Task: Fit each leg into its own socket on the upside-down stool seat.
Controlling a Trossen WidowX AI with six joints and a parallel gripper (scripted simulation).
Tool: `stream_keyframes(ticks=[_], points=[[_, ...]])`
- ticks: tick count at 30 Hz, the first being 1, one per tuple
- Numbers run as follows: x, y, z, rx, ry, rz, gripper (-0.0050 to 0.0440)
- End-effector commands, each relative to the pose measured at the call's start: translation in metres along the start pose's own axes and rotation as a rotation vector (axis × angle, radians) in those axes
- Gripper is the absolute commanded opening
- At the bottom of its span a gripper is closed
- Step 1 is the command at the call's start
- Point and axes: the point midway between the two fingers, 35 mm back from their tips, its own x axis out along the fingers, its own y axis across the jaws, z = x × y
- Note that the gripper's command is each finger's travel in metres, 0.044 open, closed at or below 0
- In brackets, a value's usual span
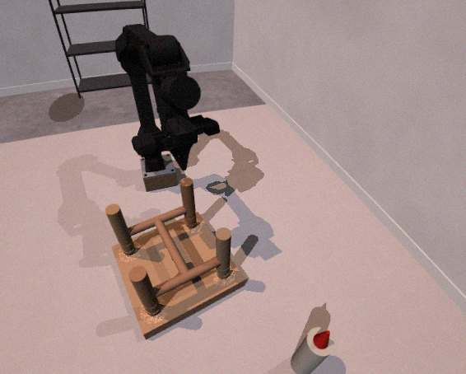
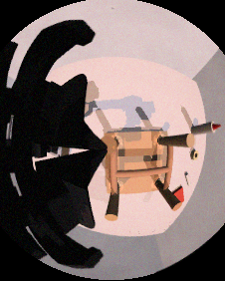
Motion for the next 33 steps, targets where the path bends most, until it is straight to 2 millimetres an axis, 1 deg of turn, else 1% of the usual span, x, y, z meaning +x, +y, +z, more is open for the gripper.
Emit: stream_keyframes(ticks=[1,6,11,15,21,33], points=[[0.000,0.004,-0.003,-0.012,0.005,0.004,0.0000],[0.003,0.004,-0.004,-0.012,0.005,0.004,0.0000],[0.023,0.004,-0.010,-0.012,0.005,0.004,0.0000],[0.025,0.004,-0.011,-0.012,0.005,0.004,0.0000],[0.034,0.004,-0.013,-0.012,0.005,0.004,0.0000],[0.041,0.004,-0.014,-0.012,0.005,0.004,0.0000]])
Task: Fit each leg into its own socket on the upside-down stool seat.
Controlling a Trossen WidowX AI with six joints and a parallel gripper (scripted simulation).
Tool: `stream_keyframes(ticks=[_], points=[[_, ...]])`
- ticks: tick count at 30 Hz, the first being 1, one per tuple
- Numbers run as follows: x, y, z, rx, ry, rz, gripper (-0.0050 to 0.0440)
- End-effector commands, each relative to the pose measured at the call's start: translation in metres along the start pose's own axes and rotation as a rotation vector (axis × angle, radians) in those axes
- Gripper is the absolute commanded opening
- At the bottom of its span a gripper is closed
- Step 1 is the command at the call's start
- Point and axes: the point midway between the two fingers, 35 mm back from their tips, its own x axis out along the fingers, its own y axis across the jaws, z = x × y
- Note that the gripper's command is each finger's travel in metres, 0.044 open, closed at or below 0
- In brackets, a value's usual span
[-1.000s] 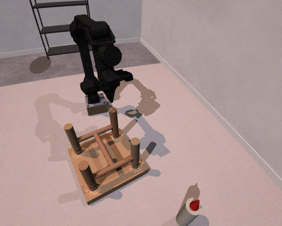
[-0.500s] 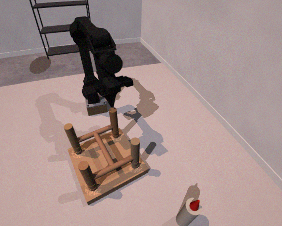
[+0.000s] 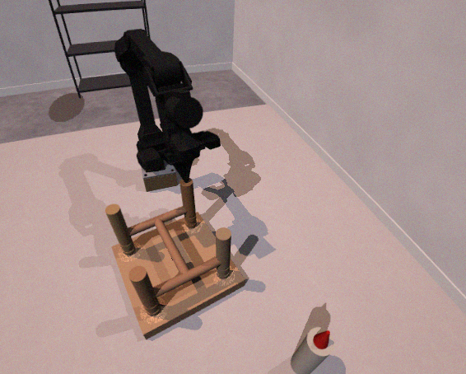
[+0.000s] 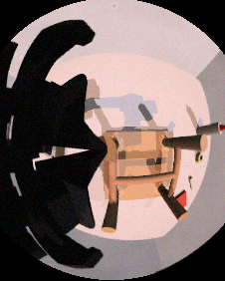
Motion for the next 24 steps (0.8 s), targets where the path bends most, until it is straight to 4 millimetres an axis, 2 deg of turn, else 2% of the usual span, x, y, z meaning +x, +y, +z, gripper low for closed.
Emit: stream_keyframes(ticks=[1,24], points=[[0.005,0.000,-0.002,0.000,0.004,0.001,0.0000],[0.020,0.000,-0.007,0.000,0.004,0.001,0.0000]])
